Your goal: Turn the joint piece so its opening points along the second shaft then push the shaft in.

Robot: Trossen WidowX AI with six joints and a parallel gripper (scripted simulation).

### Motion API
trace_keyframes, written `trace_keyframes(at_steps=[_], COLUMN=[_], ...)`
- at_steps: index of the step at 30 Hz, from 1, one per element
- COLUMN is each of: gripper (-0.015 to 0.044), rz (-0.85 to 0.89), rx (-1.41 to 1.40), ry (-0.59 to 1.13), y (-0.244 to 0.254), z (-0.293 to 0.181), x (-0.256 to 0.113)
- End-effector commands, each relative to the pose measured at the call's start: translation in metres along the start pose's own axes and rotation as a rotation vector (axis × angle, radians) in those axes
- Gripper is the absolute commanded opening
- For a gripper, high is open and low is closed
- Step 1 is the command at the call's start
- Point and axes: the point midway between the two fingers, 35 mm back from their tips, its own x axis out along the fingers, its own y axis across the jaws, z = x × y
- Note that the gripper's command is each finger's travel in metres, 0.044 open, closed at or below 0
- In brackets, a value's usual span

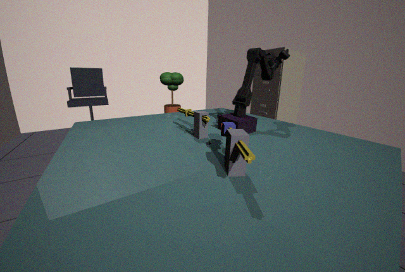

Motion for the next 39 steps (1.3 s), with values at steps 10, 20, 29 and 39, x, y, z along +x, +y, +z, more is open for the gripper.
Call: trace_keyframes(at_steps=[10, 20, 29, 39], gripper=[0.0440, 0.0440, 0.0440, 0.0440], rz=[0.174, 0.358, 0.606, 0.912], rx=[0.108, 0.159, 0.332, 0.487], ry=[-0.029, -0.031, -0.016, -0.012], y=[0.059, 0.113, 0.182, 0.234], z=[0.047, 0.088, 0.153, 0.239], x=[-0.015, -0.038, -0.087, -0.167])
